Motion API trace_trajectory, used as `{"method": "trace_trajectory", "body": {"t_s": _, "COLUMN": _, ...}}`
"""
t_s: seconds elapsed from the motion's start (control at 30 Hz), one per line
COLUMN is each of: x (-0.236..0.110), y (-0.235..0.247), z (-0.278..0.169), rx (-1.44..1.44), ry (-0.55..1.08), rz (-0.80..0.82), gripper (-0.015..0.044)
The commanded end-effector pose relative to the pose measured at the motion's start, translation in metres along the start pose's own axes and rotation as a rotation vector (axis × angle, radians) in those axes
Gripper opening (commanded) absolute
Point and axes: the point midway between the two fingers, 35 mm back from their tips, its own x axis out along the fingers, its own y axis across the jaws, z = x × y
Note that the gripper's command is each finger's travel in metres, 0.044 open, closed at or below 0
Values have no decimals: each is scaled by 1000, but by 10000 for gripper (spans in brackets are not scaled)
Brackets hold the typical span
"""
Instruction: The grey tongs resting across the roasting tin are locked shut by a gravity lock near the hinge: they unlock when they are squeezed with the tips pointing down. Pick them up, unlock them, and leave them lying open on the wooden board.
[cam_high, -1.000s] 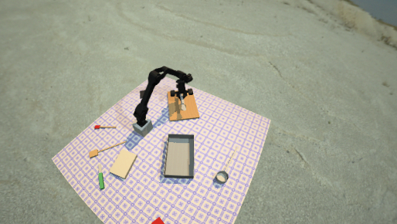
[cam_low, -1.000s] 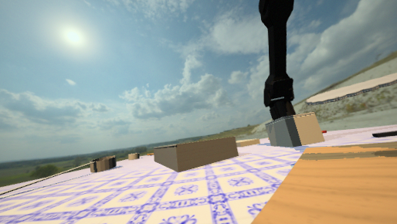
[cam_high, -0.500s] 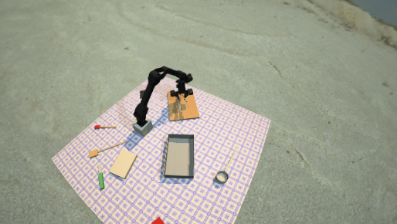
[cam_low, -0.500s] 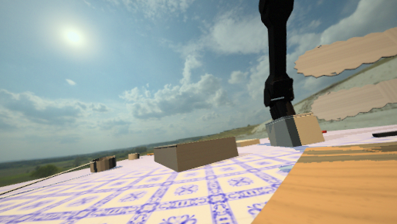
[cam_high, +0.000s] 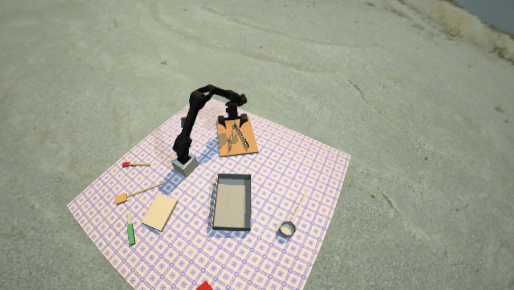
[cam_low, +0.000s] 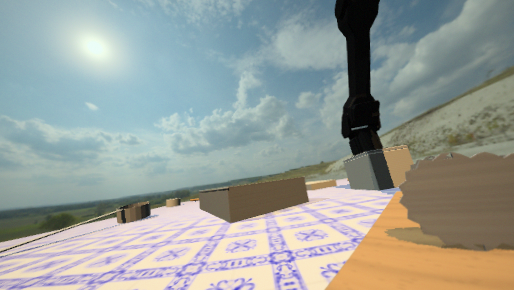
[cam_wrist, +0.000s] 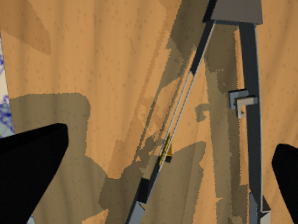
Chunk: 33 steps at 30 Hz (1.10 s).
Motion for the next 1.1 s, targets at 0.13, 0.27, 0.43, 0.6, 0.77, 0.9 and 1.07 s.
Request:
{"method": "trace_trajectory", "body": {"t_s": 0.13, "x": -56, "y": 99, "z": 6, "rx": -9, "ry": -3, "rz": 0, "gripper": 440}}
{"method": "trace_trajectory", "body": {"t_s": 0.27, "x": -71, "y": 135, "z": -2, "rx": -9, "ry": -2, "rz": 2, "gripper": 440}}
{"method": "trace_trajectory", "body": {"t_s": 0.43, "x": -71, "y": 135, "z": -2, "rx": -9, "ry": -2, "rz": 2, "gripper": 440}}
{"method": "trace_trajectory", "body": {"t_s": 0.6, "x": -100, "y": 134, "z": -1, "rx": -16, "ry": -7, "rz": -2, "gripper": 440}}
{"method": "trace_trajectory", "body": {"t_s": 0.77, "x": -123, "y": 134, "z": -3, "rx": -21, "ry": -10, "rz": -6, "gripper": 440}}
{"method": "trace_trajectory", "body": {"t_s": 0.9, "x": -123, "y": 134, "z": -3, "rx": -21, "ry": -10, "rz": -6, "gripper": 440}}
{"method": "trace_trajectory", "body": {"t_s": 1.07, "x": -123, "y": 134, "z": -3, "rx": -21, "ry": -10, "rz": -6, "gripper": 440}}
